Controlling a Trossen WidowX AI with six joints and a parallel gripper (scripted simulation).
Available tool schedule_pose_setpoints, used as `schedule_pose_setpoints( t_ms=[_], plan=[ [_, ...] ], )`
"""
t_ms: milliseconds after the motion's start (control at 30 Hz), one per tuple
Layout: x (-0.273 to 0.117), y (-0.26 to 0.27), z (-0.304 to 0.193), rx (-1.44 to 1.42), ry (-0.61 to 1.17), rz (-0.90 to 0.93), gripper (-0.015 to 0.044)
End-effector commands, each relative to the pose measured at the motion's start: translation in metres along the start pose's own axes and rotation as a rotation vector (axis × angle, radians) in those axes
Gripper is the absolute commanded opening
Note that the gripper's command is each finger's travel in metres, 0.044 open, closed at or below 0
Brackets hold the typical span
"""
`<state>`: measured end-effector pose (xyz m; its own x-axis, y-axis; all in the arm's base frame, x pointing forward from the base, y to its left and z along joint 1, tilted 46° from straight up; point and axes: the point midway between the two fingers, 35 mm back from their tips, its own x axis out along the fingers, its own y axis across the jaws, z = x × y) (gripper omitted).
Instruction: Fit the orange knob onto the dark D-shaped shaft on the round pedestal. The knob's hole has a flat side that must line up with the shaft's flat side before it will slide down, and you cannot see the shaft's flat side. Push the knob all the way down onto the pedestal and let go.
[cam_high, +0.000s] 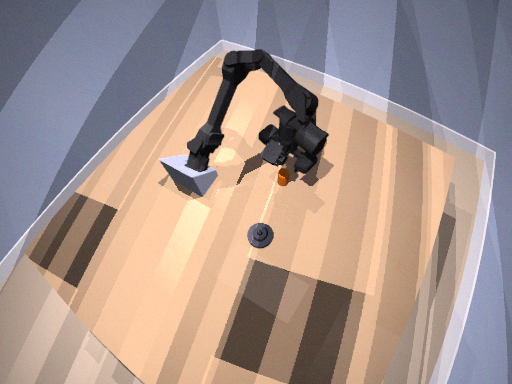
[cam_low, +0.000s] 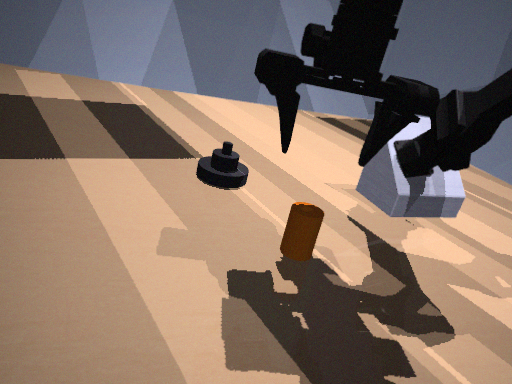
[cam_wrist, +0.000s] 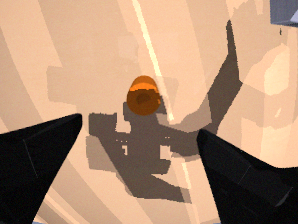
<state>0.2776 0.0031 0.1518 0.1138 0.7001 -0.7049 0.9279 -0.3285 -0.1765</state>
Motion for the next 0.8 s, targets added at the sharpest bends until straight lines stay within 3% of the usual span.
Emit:
schedule_pose_setpoints(
  t_ms=[0,600,767],
  plan=[
    [0.0000,-0.0007,0.0000,-0.065,0.009,0.003,0.0440],
    [0.0000,0.0000,0.0006,-1.781,0.004,0.010,0.0440],
    [0.0000,0.0001,0.0006,-1.844,0.003,0.010,0.0440]
  ],
)
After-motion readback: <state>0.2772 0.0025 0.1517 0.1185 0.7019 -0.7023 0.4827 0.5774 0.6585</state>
